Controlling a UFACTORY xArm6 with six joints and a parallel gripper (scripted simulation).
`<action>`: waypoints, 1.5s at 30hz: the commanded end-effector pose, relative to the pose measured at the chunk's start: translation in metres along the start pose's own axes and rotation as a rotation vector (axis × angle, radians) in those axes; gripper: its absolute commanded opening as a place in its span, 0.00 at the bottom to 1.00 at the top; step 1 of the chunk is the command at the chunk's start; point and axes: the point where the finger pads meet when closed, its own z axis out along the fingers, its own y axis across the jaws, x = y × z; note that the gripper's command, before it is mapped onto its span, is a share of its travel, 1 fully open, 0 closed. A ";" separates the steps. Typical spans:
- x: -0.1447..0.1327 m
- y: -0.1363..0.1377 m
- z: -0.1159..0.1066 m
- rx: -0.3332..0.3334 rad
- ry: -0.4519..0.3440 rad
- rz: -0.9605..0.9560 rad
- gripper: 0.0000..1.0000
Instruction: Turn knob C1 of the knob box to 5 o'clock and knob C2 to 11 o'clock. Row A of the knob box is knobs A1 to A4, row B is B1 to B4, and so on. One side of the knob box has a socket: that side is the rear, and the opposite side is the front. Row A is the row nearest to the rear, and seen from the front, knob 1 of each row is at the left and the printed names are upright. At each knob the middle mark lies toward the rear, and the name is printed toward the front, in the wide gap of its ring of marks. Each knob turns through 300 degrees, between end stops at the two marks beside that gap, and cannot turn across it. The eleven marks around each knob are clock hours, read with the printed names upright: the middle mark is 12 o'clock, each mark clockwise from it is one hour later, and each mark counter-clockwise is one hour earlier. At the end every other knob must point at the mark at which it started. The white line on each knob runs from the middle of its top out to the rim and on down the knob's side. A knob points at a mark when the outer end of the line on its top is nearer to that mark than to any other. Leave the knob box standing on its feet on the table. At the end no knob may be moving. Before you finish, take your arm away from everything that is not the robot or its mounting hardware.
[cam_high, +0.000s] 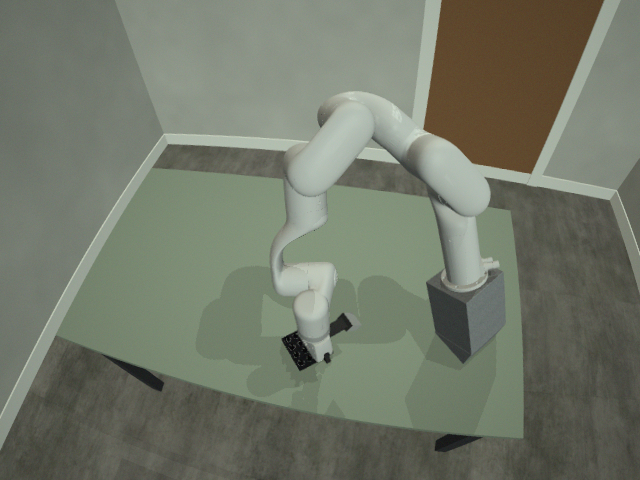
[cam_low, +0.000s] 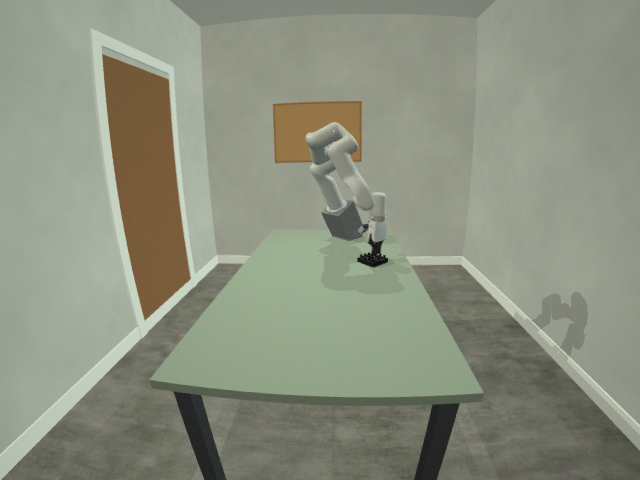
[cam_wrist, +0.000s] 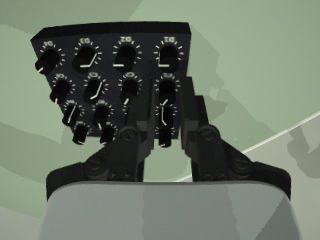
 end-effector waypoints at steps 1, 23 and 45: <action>-0.001 0.000 0.000 0.000 -0.003 0.000 0.19; -0.001 0.000 0.001 0.000 -0.003 0.000 0.19; -0.001 0.000 0.001 0.000 -0.003 0.000 0.08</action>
